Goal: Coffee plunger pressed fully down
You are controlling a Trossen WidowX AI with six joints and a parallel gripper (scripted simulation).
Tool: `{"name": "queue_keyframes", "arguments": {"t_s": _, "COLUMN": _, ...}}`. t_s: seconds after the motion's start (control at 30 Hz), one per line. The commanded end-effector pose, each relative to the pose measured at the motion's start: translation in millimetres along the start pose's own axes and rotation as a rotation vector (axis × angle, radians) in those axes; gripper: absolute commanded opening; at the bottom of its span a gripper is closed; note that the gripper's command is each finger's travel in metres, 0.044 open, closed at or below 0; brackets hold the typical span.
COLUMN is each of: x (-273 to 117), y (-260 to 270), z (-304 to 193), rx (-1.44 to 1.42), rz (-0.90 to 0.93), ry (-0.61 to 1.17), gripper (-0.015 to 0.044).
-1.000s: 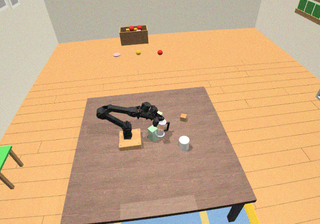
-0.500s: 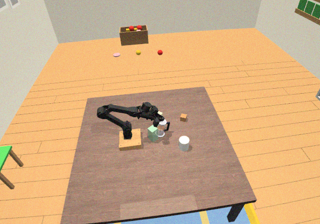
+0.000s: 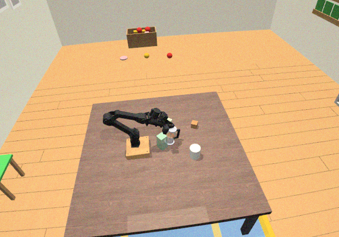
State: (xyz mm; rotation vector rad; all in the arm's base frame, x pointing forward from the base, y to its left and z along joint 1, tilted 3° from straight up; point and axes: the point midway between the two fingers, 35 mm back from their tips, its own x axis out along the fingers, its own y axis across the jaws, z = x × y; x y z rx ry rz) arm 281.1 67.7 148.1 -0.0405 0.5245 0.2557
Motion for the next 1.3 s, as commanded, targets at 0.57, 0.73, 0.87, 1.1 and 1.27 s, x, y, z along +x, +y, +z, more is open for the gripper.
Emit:
{"name": "queue_keyframes", "arguments": {"t_s": 0.57, "x": -1, "y": 0, "z": 1, "rx": 0.0, "rz": 0.0, "ry": 0.003, "gripper": 0.044}}
{"name": "queue_keyframes", "arguments": {"t_s": 0.73, "x": -27, "y": -1, "z": 28, "rx": 0.003, "rz": -0.001, "ry": 0.012, "gripper": 0.044}}
{"name": "queue_keyframes", "arguments": {"t_s": 0.87, "x": -64, "y": -2, "z": 52, "rx": 0.007, "rz": -0.002, "ry": 0.023, "gripper": 0.044}}
{"name": "queue_keyframes", "arguments": {"t_s": 1.1, "x": -64, "y": -2, "z": 50, "rx": 0.007, "rz": -0.002, "ry": 0.024, "gripper": 0.044}}
{"name": "queue_keyframes", "arguments": {"t_s": 1.27, "x": -64, "y": -2, "z": 50, "rx": 0.007, "rz": -0.002, "ry": 0.024, "gripper": 0.044}}
